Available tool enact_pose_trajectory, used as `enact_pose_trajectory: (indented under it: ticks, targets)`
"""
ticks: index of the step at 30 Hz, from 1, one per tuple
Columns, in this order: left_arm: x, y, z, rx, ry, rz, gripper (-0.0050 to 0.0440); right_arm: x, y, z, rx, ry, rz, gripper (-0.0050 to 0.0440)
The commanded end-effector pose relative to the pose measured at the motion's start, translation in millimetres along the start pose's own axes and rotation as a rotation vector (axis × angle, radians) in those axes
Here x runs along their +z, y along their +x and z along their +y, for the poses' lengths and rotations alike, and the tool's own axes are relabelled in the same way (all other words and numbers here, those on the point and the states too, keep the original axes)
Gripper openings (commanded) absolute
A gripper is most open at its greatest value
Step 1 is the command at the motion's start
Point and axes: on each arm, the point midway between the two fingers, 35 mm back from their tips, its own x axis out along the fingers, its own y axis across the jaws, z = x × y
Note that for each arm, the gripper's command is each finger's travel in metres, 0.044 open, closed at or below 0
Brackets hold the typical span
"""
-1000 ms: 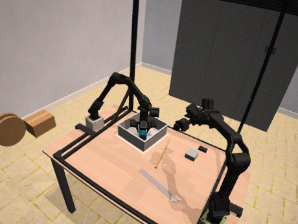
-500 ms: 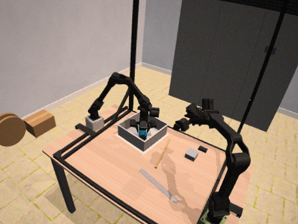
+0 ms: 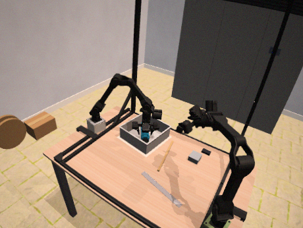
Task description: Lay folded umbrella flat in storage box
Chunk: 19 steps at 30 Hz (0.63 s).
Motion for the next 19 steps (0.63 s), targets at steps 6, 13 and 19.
enact_pose_trajectory:
  ticks: [6,13,19]
  targets:
    - [-0.5,0.1,0.3,0.001,0.005,0.001,0.04,-0.2,-46.2,1.2,0.0,0.0,0.001,0.04]
    - [-0.5,0.1,0.3,0.001,0.005,0.001,0.04,-0.3,-60.1,-0.6,0.0,0.0,0.001,0.04]
    - [-0.5,0.1,0.3,0.001,0.005,0.001,0.04,-3.3,-78.0,-44.2,0.004,-0.001,0.01,0.04]
